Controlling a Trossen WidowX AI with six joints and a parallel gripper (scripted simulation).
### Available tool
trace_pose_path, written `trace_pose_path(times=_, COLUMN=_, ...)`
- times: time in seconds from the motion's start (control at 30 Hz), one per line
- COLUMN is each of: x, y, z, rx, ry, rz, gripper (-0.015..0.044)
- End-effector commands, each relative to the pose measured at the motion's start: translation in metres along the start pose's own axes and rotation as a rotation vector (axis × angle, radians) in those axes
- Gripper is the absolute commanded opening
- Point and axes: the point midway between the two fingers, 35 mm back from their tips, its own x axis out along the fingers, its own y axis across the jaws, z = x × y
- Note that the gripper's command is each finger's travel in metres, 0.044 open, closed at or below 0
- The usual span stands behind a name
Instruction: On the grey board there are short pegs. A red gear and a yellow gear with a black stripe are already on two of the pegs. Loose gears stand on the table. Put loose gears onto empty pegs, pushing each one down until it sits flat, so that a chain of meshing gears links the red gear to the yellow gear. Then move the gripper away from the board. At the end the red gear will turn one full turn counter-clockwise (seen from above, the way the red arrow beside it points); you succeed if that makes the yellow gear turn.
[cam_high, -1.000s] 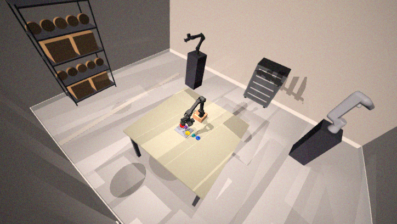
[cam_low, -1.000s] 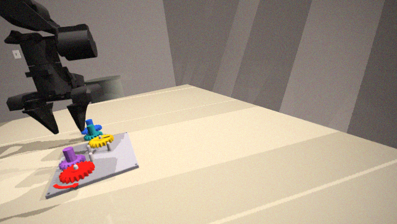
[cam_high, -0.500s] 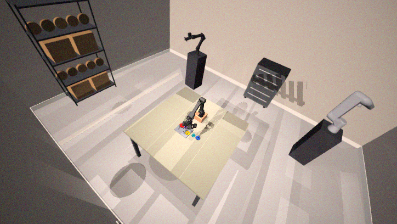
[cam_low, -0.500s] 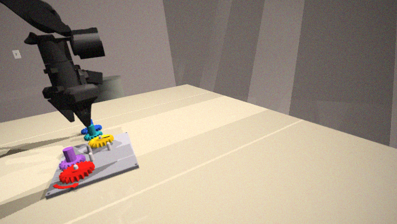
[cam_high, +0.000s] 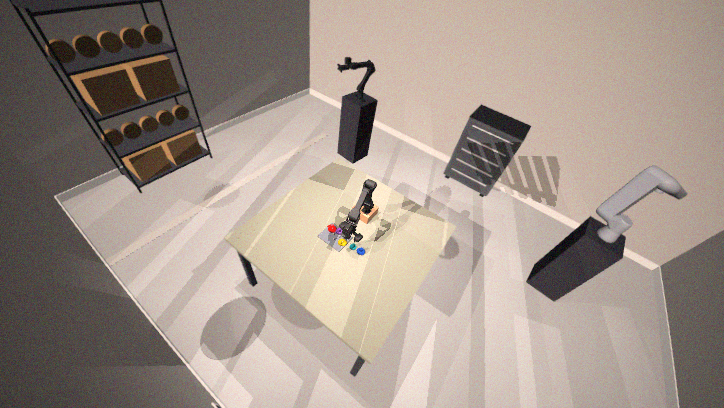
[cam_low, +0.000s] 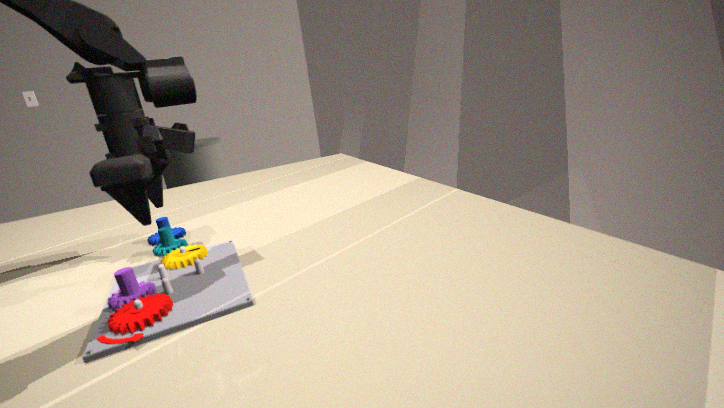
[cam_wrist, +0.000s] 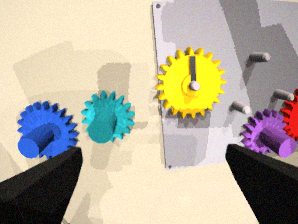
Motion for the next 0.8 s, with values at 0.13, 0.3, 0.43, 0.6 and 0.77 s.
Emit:
trace_pose_path(times=0.13, x=-0.001, y=0.043, z=-0.002, rx=0.518, ry=0.005, rz=0.005, gripper=0.044)
trace_pose_path(times=0.3, x=-0.001, y=0.043, z=-0.002, rx=0.518, ry=0.005, rz=0.005, gripper=0.044)
trace_pose_path(times=0.43, x=-0.001, y=0.043, z=-0.002, rx=0.518, ry=0.005, rz=0.005, gripper=0.044)
trace_pose_path(times=0.6, x=0.007, y=0.042, z=-0.003, rx=0.518, ry=0.005, rz=0.004, gripper=0.044)
trace_pose_path(times=0.77, x=0.022, y=0.042, z=-0.003, rx=0.518, ry=0.005, rz=0.004, gripper=0.044)
